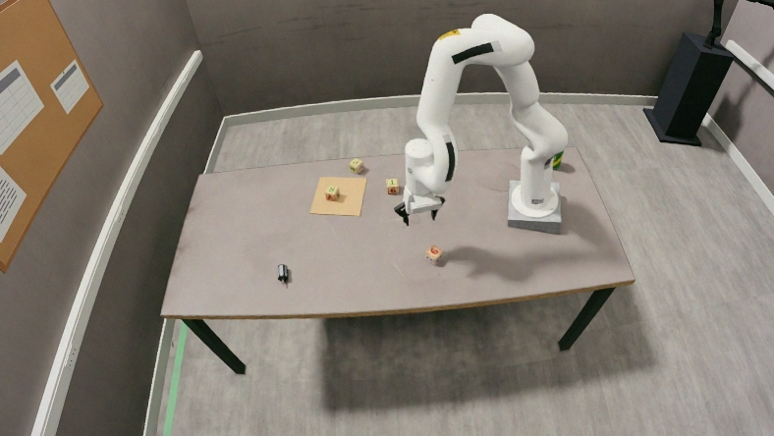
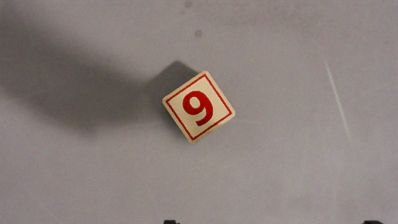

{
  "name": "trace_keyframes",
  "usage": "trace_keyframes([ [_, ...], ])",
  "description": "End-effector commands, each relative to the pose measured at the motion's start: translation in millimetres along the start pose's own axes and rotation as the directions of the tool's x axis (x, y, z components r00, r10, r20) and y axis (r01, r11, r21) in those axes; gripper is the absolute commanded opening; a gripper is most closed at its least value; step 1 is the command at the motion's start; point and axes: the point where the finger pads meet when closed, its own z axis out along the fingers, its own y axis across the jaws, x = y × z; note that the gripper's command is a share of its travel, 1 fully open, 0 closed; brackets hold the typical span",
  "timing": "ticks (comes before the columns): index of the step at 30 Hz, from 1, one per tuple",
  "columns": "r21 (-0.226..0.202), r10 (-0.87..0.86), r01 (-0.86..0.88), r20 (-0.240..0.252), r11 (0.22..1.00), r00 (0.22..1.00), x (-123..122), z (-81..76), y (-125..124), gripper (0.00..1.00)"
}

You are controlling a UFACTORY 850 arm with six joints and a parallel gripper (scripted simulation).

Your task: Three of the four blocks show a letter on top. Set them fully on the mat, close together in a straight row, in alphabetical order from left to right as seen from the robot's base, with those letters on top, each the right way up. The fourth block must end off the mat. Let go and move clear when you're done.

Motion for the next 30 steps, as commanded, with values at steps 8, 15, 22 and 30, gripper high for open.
trace_keyframes([
  [8,-0.002,0.000,0.000,0.000,1.000,1.000,0,-0.6,1,1.00],
  [15,-0.002,0.004,-0.004,0.011,1.000,1.000,-17,-2.0,40,1.00],
  [22,0.000,0.011,-0.011,0.029,1.000,1.000,-60,-4.0,114,1.00],
  [30,0.005,0.017,-0.017,0.039,1.000,0.999,-115,-5.0,179,1.00],
])
